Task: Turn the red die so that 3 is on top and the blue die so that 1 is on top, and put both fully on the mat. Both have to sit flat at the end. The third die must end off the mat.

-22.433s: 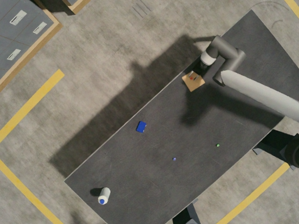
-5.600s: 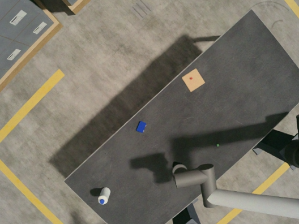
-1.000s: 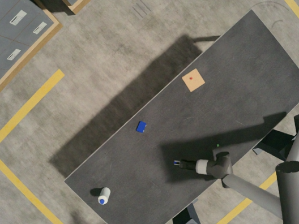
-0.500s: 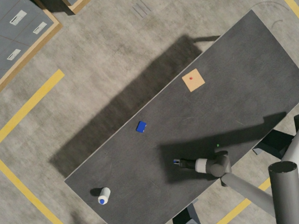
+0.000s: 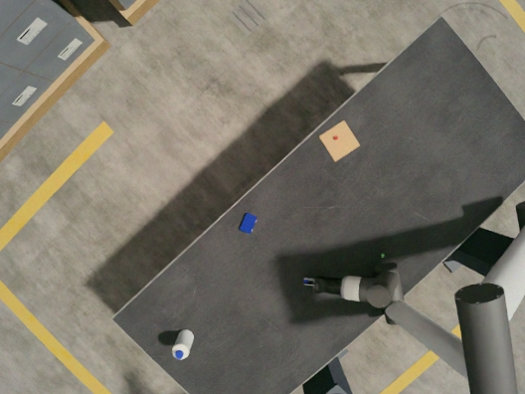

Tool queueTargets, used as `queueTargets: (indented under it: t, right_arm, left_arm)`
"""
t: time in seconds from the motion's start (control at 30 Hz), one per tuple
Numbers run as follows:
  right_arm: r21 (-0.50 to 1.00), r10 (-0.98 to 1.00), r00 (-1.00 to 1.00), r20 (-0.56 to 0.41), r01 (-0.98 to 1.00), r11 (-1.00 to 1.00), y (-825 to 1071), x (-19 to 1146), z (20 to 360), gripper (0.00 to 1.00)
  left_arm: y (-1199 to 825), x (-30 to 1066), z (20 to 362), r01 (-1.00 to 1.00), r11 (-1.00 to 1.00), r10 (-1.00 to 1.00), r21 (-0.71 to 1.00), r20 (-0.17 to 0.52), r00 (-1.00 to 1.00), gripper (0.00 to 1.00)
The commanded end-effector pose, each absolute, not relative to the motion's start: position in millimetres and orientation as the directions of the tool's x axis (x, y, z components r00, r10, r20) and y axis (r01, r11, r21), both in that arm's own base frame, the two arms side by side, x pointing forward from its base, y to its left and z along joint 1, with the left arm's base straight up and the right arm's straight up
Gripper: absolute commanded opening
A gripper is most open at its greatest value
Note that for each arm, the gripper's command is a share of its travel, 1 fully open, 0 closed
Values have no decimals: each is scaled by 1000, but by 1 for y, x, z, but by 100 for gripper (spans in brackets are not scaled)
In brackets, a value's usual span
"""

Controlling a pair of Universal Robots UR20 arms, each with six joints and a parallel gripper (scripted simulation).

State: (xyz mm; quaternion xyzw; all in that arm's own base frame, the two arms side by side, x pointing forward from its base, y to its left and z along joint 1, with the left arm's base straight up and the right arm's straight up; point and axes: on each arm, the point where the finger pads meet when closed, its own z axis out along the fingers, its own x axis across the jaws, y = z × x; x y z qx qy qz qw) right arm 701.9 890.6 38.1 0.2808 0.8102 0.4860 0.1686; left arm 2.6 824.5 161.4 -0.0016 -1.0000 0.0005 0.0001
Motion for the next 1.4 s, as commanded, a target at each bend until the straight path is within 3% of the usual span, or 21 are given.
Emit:
queueTargets:
  t: [0.0, 1.37]
  right_arm:
    - [883, 619, -785, 0, 291, 369, 891, 702, 32, 34]
    - [883, 619, -785, 0, 291, 369, 891, 702, 23, 34]
  left_arm:
    - [825, 3, 162, 3, 1000, 3, 0, 0, -1000, 100]
    - [825, 3, 162, 3, 1000, 3, 0, 0, -1000, 100]
